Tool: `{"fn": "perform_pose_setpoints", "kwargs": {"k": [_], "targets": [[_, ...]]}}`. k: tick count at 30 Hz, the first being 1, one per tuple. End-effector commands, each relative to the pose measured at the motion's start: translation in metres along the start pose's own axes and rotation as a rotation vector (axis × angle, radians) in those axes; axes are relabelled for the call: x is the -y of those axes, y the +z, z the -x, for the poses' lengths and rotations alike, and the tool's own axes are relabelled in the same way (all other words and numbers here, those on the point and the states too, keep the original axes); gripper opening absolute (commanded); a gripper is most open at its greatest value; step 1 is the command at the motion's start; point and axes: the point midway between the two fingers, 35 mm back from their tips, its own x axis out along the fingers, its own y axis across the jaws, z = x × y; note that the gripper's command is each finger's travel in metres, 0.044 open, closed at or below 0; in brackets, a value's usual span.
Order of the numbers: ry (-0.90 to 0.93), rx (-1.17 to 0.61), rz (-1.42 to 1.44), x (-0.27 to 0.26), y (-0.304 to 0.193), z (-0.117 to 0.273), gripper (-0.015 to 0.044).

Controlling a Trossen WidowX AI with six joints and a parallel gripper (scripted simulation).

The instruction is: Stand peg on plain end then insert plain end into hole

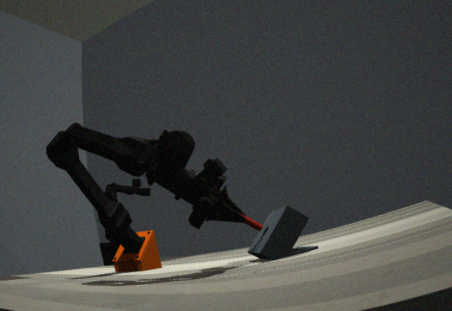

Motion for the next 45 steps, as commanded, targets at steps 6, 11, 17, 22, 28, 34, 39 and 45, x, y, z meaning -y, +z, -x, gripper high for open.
{"fn": "perform_pose_setpoints", "kwargs": {"k": [6, 11, 17, 22, 28, 34, 39, 45], "targets": [[0.000, 0.000, 0.000, 0.000, 0.000, -0.003, 0.0000], [0.000, 0.000, 0.000, -0.001, 0.000, -0.006, 0.0000], [0.000, 0.000, 0.000, -0.001, 0.001, -0.010, 0.0000], [0.000, 0.000, 0.000, -0.001, 0.001, -0.013, 0.0000], [0.000, 0.000, 0.000, -0.001, 0.001, -0.017, 0.0000], [0.000, 0.000, 0.000, -0.001, 0.001, -0.021, 0.0000], [0.000, 0.000, 0.000, -0.001, 0.001, -0.025, 0.0000], [0.000, 0.000, 0.000, 0.000, 0.001, -0.029, 0.0000]]}}
